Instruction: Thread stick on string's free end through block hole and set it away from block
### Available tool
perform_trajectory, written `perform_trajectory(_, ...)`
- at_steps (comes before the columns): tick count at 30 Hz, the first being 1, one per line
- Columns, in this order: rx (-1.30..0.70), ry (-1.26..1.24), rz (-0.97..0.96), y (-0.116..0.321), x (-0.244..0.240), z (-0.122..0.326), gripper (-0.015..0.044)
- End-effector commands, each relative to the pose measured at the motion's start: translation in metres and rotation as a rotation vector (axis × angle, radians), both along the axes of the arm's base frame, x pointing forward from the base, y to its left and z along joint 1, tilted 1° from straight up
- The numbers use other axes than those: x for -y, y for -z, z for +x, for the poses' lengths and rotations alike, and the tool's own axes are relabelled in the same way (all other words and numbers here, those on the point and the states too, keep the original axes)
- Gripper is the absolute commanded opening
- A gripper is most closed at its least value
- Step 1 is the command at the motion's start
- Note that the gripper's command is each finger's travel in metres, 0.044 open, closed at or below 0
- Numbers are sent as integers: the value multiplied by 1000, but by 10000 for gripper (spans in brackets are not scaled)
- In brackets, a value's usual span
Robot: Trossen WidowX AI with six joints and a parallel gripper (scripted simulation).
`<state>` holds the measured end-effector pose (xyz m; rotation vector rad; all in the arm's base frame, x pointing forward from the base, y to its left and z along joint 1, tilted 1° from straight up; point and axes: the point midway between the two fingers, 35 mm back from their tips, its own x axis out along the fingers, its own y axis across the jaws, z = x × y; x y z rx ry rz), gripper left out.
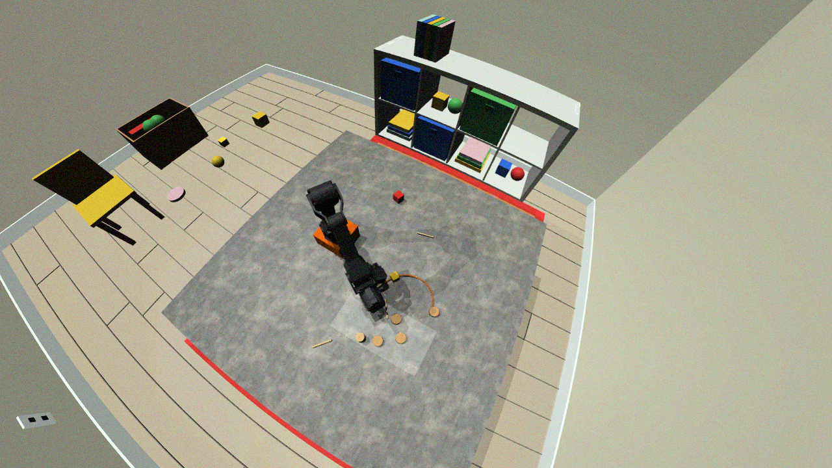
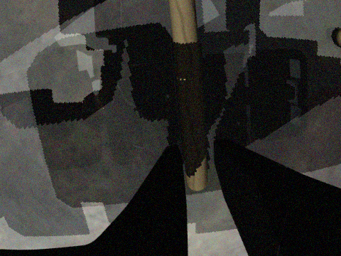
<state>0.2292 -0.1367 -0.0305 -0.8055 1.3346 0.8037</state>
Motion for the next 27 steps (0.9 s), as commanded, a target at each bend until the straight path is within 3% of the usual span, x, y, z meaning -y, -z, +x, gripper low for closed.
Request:
perform_trajectory(1, -3, 1, 1, 0, 0, 0, 157)
perform_trajectory(3, -2, 1, 0, -10, 0, 1, 210)
perform_trajectory(8, 2, 0, -1, -78, -1, -1, 210)
perform_trajectory(14, 2, 0, -1, -80, -1, -2, 210)
perform_trajectory(20, 6, -1, -4, -76, -1, 0, 368)
perform_trajectory(23, 5, -1, -3, -96, -1, -1, 440)
perform_trajectory(27, 4, -1, -2, -106, -1, -1, 440)
